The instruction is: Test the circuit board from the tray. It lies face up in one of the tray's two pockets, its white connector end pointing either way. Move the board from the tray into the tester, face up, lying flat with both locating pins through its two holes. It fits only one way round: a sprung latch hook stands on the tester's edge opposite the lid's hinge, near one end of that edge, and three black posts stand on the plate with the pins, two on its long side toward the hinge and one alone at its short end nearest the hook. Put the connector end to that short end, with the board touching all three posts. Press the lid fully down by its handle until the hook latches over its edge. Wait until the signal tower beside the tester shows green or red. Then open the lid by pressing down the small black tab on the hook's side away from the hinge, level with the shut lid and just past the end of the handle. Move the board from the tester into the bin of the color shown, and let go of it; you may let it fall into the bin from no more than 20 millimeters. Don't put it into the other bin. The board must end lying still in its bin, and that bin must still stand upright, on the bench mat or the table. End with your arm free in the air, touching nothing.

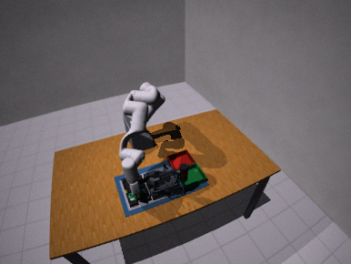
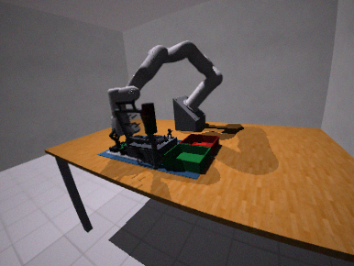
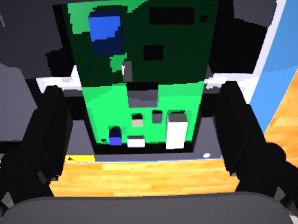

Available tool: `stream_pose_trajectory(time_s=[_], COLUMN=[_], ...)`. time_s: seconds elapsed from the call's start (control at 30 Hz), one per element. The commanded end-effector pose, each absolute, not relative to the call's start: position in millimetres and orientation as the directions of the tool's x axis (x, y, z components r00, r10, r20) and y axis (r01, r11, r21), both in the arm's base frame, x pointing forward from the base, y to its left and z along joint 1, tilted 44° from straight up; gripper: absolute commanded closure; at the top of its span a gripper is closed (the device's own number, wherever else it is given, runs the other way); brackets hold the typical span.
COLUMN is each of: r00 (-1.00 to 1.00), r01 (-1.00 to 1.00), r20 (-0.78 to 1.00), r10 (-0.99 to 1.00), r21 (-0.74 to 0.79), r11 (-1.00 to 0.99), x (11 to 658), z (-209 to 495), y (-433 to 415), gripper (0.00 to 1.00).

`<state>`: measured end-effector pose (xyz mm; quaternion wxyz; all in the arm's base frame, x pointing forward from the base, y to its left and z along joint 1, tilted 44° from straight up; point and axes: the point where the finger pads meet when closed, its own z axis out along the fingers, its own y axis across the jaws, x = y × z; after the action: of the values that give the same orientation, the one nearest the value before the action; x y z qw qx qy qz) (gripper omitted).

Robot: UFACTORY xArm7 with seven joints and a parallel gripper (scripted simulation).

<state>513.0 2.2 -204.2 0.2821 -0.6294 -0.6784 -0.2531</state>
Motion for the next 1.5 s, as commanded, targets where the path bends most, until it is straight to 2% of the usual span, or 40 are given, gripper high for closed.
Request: stream_pose_trajectory(time_s=[0.0,1.27,1.3,1.47], r00=[-0.049,-0.049,-0.049,-0.049], r01=[0.997,0.997,0.997,0.997], r20=[0.699,0.699,0.699,0.699], r10=[0.713,0.713,0.713,0.713], r21=[-0.009,-0.009,-0.009,-0.009], r11=[0.077,0.077,0.077,0.077], x=[514.7,514.0,514.0,514.0], z=[-203.6,-214.4,-214.4,-214.4], y=[0.0,10.4,10.4,10.4], gripper=[0.00,0.00,0.05,0.05])
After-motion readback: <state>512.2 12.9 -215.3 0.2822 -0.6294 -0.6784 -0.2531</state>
